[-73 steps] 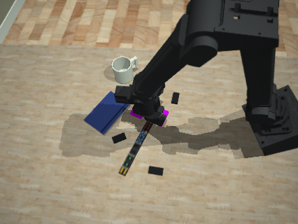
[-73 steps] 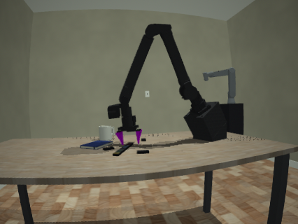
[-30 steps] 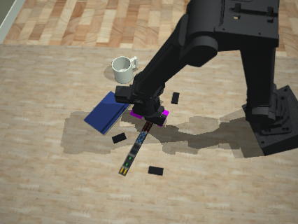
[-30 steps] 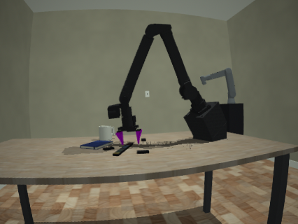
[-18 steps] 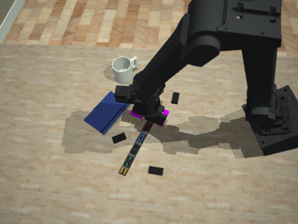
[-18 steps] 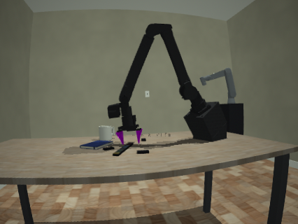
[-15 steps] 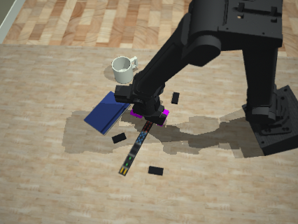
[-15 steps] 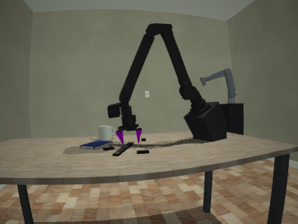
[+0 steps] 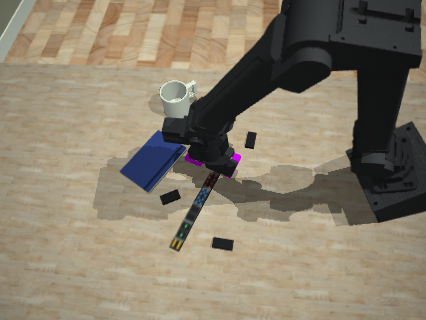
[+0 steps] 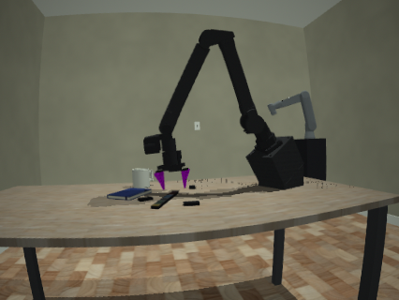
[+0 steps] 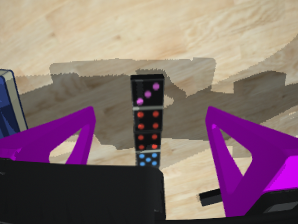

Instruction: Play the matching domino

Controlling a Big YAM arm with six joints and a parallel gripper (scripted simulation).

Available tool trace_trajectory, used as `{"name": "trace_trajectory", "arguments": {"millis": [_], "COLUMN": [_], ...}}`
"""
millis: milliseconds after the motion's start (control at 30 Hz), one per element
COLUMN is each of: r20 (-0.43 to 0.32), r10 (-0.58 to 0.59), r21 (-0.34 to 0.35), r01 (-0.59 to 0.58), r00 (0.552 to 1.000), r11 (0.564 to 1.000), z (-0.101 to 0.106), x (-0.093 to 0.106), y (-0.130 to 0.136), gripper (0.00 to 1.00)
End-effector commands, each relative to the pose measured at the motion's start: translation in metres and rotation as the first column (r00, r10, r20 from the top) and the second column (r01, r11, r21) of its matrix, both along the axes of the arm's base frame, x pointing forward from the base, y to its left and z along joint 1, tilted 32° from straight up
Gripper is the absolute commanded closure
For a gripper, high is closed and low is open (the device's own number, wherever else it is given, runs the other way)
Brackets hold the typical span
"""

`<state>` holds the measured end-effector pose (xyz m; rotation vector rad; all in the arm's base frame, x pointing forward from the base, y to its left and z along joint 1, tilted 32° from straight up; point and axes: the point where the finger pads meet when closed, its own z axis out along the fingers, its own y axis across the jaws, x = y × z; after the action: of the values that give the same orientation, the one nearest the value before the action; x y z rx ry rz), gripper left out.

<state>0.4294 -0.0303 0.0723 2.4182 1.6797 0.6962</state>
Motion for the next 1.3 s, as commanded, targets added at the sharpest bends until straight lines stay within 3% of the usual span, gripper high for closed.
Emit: {"name": "trace_trajectory", "arguments": {"millis": [0, 67, 100, 400, 633, 667, 967, 1200, 1233, 1267], "r20": [0.034, 0.034, 0.011, 0.031, 0.031, 0.002, 0.034, 0.034, 0.005, 0.008], "r10": [0.001, 0.001, -0.001, 0.002, 0.002, 0.002, 0.002, 0.002, 0.002, 0.002], "r21": [-0.009, -0.009, -0.002, -0.006, -0.006, 0.001, -0.006, -0.006, 0.002, 0.001], "r01": [-0.001, -0.001, 0.001, -0.002, -0.002, -0.002, -0.001, -0.001, -0.002, -0.002], "r00": [0.999, 0.999, 1.000, 1.000, 1.000, 1.000, 0.999, 0.999, 1.000, 1.000], "r11": [1.000, 1.000, 1.000, 1.000, 1.000, 1.000, 1.000, 1.000, 1.000, 1.000], "z": [0.016, 0.016, 0.005, 0.021, 0.021, 0.008, 0.024, 0.024, 0.015, 0.022], "x": [0.008, 0.008, 0.001, 0.004, 0.004, -0.003, 0.003, 0.003, -0.006, -0.008], "y": [-0.007, -0.007, -0.002, -0.007, -0.007, -0.001, -0.007, -0.007, -0.003, -0.004], "gripper": [0.07, 0.07, 0.07, 0.07, 0.07, 0.07, 0.07, 0.07, 0.07, 0.07]}}
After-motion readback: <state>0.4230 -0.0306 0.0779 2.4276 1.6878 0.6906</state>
